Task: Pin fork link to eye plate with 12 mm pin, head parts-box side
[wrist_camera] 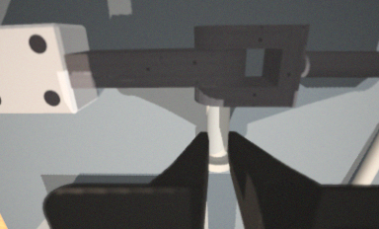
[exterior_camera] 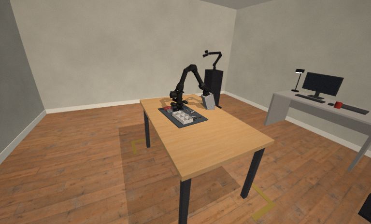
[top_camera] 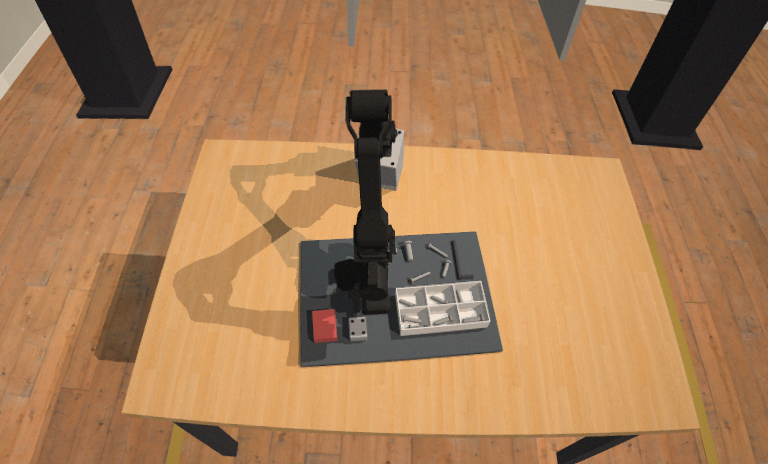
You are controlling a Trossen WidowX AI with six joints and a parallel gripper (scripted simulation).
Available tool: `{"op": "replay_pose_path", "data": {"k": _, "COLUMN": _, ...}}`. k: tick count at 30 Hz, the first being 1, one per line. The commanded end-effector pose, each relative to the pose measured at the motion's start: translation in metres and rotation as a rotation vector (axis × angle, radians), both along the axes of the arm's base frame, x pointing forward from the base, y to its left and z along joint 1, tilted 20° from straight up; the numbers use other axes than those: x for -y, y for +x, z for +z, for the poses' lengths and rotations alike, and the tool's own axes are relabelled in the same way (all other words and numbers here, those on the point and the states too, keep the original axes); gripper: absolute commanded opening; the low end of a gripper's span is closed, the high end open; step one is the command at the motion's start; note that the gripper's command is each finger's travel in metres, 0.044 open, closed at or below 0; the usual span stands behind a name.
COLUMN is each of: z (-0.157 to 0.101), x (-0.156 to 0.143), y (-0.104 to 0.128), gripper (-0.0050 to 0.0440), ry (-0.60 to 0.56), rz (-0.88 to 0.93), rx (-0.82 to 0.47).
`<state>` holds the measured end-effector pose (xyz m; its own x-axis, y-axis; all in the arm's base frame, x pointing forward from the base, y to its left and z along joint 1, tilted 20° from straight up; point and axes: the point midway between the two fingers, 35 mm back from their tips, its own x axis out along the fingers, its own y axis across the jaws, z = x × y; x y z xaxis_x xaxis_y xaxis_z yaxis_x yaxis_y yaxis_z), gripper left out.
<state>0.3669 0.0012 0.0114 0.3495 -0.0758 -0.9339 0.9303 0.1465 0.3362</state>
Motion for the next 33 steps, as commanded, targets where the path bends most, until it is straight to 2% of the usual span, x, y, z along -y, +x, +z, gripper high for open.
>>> {"op": "replay_pose_path", "data": {"k": 1, "z": 0.0111, "x": 0.0084, "y": 0.0044, "gripper": -0.0050, "ry": -0.015, "rz": -0.018, "rx": 0.030}}
{"op": "replay_pose_path", "data": {"k": 33, "z": 0.0100, "x": 0.0158, "y": 0.0042, "gripper": -0.0050, "ry": -0.017, "rz": -0.021, "rx": 0.026}}
